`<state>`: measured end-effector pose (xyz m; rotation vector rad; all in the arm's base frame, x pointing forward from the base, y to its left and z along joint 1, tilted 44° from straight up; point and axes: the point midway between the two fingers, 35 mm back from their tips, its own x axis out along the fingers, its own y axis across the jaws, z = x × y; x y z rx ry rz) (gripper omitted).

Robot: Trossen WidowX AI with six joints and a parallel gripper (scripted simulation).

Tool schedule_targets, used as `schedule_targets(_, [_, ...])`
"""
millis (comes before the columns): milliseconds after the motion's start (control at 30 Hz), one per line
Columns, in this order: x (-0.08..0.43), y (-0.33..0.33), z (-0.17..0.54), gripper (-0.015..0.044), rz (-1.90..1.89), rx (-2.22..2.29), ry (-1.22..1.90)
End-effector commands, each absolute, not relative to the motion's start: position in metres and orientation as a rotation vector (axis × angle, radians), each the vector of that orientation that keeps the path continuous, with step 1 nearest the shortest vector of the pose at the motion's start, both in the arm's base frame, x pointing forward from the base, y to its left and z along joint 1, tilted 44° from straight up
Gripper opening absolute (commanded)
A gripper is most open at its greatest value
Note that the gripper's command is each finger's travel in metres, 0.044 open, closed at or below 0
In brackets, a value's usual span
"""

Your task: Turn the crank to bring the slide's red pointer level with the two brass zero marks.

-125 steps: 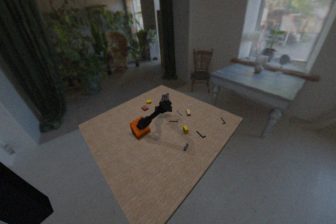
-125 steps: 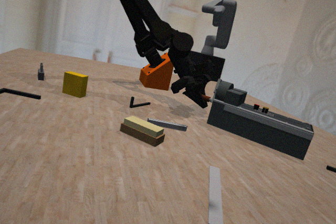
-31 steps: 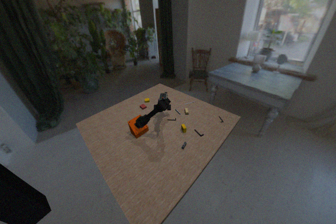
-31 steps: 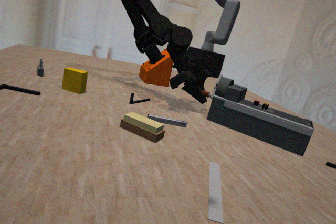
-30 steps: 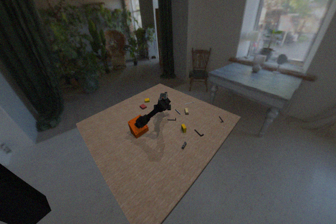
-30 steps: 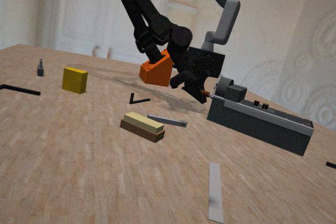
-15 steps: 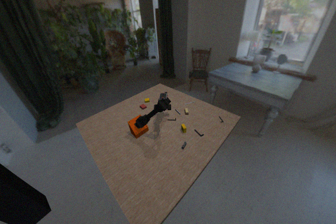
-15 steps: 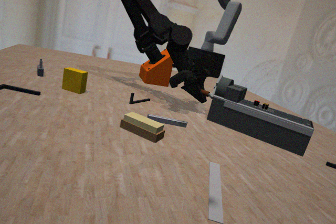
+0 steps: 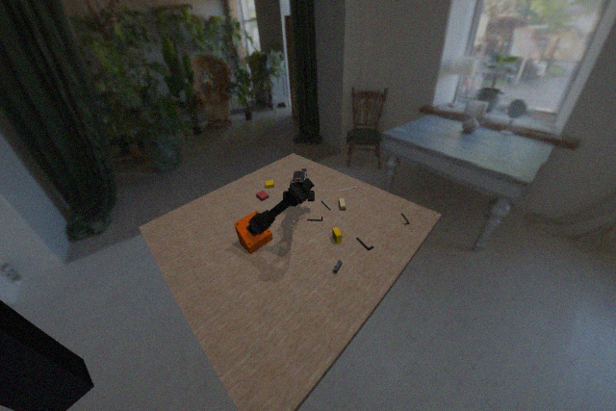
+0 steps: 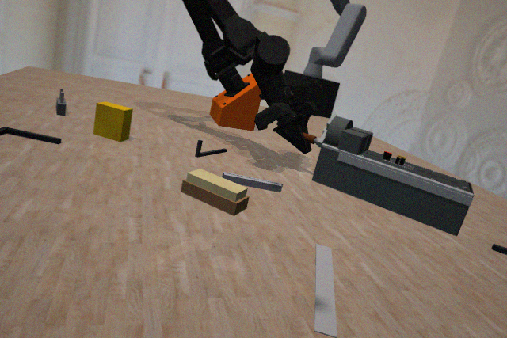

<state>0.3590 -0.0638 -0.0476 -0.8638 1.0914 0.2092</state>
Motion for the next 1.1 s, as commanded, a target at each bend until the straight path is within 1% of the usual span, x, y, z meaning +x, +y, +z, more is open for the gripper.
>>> schedule_targets(0, [0.363, -0.063, -0.039, 0.0, 0.199, -0.865, 1.076])
schedule_targets(1067, [0.364, -0.036, -0.02, 0.0, 0.2, -0.864, 1.075])
